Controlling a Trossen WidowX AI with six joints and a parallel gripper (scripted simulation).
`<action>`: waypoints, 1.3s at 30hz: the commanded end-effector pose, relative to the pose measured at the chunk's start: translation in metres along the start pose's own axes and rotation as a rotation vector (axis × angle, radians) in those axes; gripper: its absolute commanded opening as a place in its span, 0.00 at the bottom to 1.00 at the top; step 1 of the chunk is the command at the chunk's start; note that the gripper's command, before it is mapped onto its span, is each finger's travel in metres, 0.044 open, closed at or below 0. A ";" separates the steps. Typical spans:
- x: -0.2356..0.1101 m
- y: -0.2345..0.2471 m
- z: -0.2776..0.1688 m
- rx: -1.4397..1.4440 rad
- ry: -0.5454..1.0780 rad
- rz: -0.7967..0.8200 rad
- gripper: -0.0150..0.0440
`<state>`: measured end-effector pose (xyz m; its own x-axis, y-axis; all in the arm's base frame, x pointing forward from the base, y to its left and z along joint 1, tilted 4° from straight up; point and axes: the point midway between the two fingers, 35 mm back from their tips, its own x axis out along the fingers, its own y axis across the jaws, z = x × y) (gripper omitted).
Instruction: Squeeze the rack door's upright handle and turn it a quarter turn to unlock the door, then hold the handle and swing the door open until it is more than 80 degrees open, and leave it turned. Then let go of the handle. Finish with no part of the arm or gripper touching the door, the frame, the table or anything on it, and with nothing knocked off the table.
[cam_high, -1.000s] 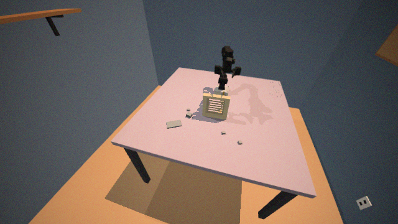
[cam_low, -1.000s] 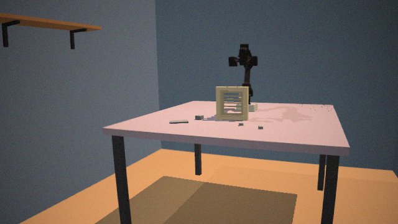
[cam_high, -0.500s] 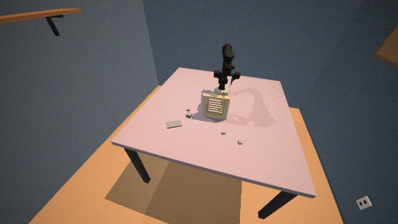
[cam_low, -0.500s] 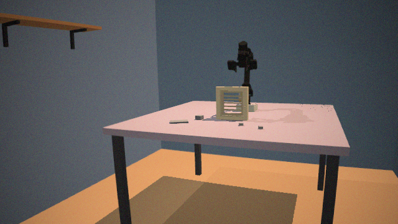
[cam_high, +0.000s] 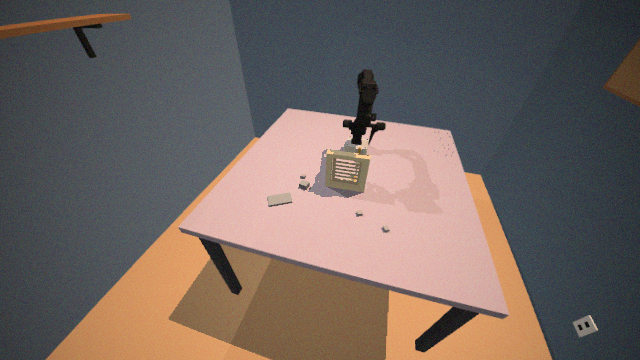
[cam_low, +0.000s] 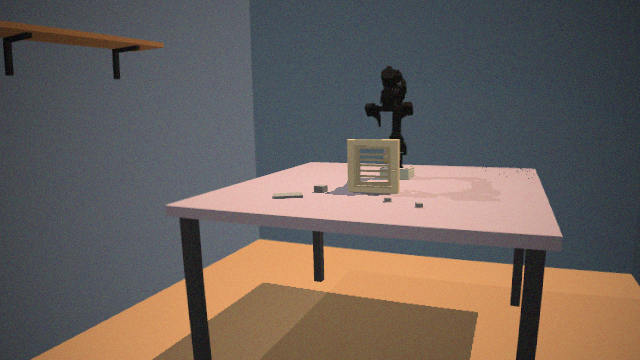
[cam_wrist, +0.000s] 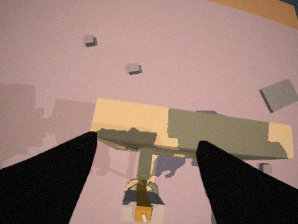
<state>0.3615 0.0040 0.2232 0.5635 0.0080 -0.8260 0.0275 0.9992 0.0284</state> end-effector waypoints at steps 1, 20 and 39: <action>0.004 0.000 -0.005 0.009 0.090 0.001 0.75; 0.001 -0.003 -0.042 0.038 0.575 -0.030 0.75; 0.017 -0.004 -0.055 0.041 0.619 -0.033 0.75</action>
<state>0.3270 0.0018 0.1853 -0.0094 0.0048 -0.9999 0.0710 0.9975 0.0041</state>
